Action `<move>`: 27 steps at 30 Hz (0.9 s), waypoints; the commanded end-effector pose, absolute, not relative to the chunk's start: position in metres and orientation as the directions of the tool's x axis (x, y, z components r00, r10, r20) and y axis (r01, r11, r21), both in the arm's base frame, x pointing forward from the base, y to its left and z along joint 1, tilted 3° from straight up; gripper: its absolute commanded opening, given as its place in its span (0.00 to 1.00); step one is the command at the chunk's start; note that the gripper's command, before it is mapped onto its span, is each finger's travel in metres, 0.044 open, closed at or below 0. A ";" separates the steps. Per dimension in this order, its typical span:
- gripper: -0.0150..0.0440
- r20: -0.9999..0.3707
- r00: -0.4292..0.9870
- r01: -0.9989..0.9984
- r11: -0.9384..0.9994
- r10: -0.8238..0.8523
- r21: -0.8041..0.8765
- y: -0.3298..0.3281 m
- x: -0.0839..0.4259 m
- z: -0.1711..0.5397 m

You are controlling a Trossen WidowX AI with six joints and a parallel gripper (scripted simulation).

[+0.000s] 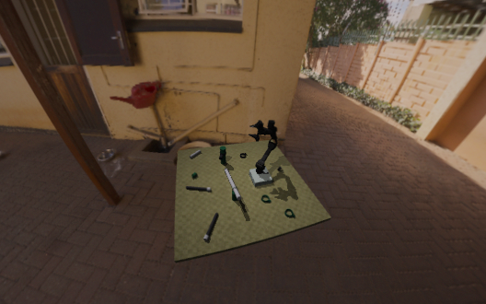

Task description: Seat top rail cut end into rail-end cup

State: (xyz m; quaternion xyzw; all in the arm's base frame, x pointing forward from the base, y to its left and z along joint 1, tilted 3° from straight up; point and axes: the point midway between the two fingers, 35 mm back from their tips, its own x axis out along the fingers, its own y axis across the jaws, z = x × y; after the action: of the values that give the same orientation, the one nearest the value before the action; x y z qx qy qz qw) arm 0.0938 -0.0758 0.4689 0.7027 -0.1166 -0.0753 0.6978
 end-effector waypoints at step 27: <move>1.00 -0.853 0.517 0.239 0.969 -0.075 0.059 -0.087 0.298 0.212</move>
State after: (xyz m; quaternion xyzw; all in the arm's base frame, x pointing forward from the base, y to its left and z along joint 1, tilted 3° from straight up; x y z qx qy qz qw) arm 0.2977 -0.0749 0.2433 0.0989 0.4353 -0.1271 0.8857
